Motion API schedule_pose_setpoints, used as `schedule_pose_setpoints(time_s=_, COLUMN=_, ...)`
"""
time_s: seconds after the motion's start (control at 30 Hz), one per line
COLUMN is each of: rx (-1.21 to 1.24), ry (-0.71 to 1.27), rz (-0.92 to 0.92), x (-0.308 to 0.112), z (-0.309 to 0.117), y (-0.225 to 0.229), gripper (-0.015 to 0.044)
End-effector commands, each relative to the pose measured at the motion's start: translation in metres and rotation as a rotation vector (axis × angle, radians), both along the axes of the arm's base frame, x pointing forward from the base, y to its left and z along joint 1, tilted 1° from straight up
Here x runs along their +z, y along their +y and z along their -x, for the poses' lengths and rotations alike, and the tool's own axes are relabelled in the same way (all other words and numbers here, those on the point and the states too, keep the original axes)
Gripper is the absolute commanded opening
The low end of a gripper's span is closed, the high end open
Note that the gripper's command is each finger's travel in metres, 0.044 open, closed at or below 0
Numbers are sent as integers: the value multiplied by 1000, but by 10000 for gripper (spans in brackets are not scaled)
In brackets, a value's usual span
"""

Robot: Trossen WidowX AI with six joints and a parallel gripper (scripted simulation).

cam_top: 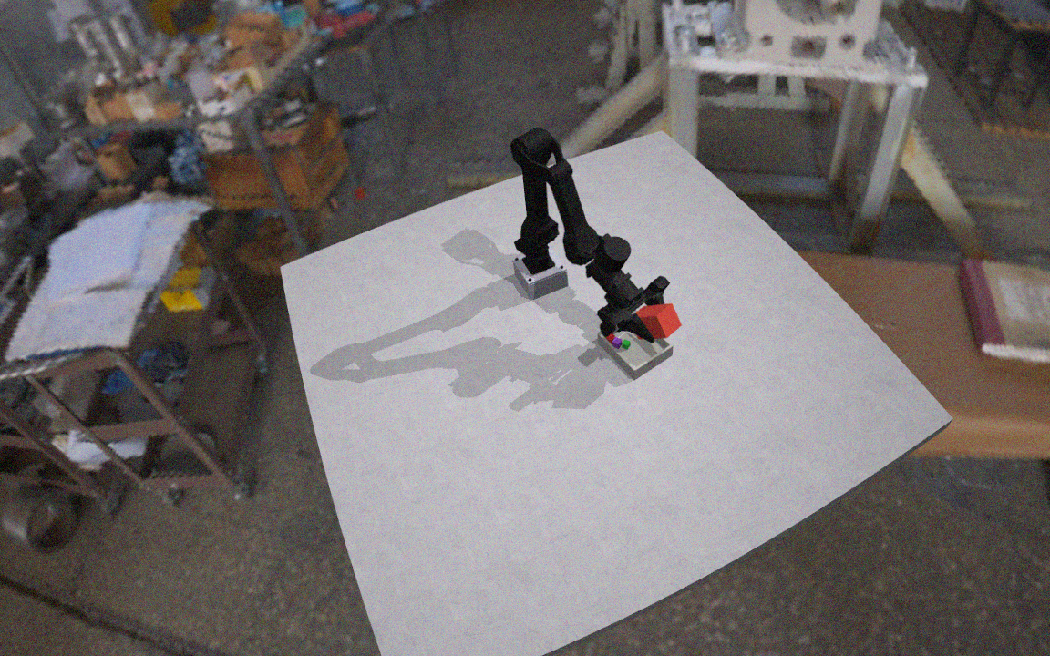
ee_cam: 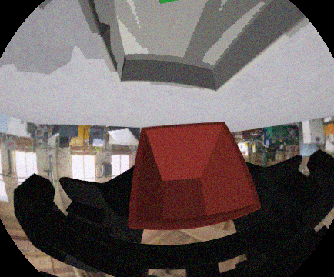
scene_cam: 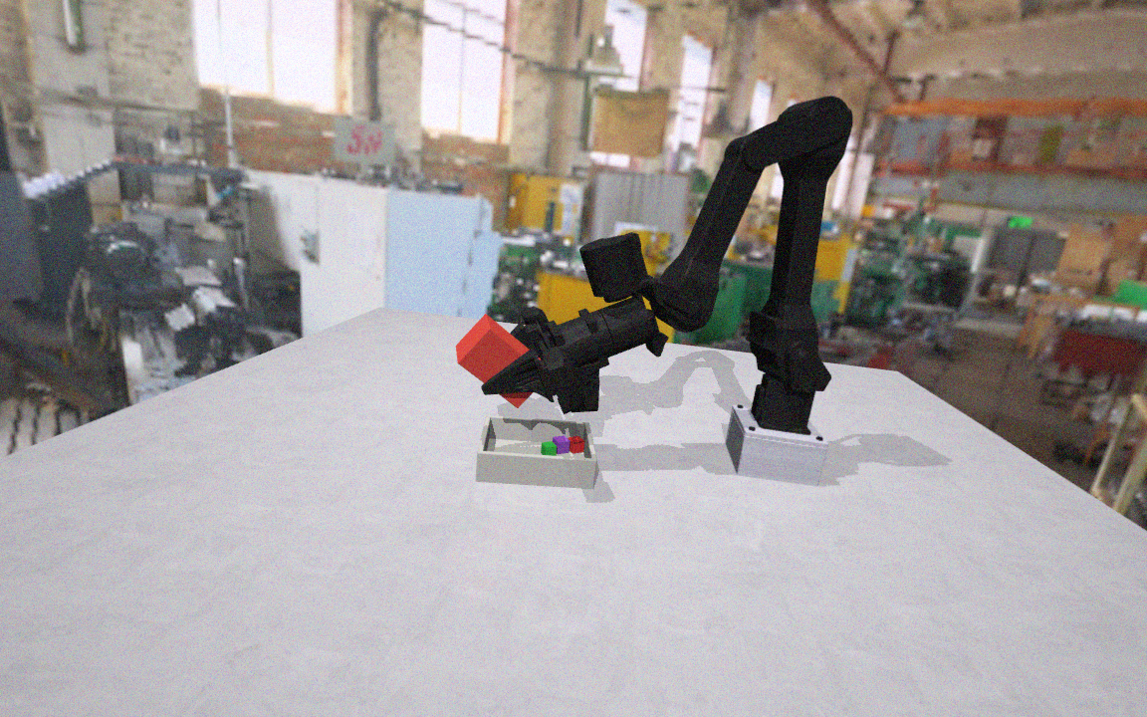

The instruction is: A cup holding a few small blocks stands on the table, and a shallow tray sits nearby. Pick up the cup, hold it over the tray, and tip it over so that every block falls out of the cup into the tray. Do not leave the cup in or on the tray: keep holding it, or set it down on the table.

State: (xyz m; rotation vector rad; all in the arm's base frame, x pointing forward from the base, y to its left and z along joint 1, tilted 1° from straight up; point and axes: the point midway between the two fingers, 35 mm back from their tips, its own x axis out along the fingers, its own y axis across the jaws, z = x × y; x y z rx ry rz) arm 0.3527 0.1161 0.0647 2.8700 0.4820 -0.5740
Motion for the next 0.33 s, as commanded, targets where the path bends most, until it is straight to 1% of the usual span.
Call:
schedule_pose_setpoints(time_s=0.0, rx=-5, ry=-22, rz=-10, x=-3, z=1, y=-1, gripper=0)
schedule_pose_setpoints(time_s=0.3, rx=-4, ry=-84, rz=-30, x=-2, z=2, y=-1, gripper=0)
